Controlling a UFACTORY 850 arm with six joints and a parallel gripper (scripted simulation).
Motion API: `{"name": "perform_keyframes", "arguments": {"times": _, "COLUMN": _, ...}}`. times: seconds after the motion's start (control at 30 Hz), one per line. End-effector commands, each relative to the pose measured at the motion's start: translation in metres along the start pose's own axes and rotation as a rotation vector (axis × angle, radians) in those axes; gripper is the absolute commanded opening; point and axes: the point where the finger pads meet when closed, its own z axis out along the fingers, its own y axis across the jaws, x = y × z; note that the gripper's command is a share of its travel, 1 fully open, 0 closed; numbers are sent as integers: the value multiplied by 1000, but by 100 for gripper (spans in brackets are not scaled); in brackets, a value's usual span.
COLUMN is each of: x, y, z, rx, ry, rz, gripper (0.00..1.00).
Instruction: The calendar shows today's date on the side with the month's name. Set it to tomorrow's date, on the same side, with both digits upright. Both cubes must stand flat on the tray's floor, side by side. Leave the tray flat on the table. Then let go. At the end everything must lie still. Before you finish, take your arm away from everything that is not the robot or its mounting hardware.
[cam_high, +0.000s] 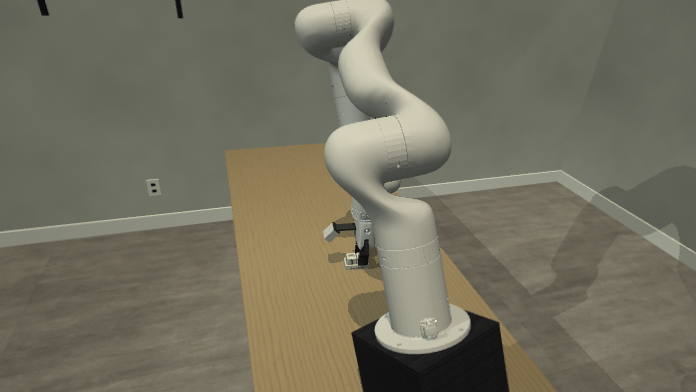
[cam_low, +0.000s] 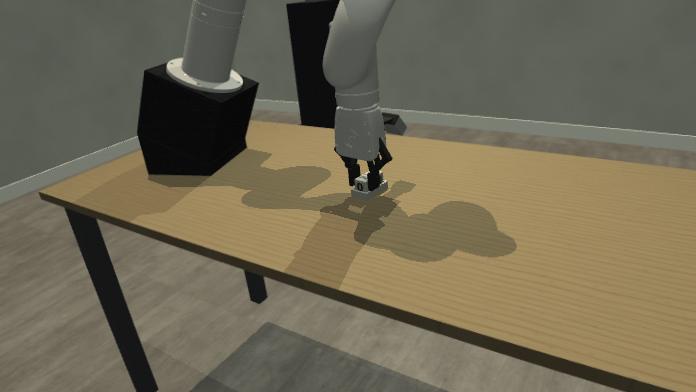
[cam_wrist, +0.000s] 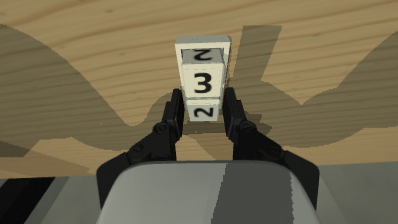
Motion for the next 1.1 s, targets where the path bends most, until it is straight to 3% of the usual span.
{"name": "perform_keyframes", "arguments": {"times": 0.0, "x": 0, "y": 1, "z": 0, "rx": -1, "ry": 0, "rz": 0, "gripper": 47}}
{"name": "perform_keyframes", "arguments": {"times": 0.47, "x": 0, "y": 1, "z": 0, "rx": -1, "ry": 0, "rz": 0, "gripper": 47}}
{"name": "perform_keyframes", "arguments": {"times": 0.5, "x": 0, "y": 1, "z": 0, "rx": -1, "ry": 0, "rz": 0, "gripper": 27}}
{"name": "perform_keyframes", "arguments": {"times": 1.07, "x": 0, "y": 1, "z": 0, "rx": -1, "ry": 0, "rz": 0, "gripper": 27}}
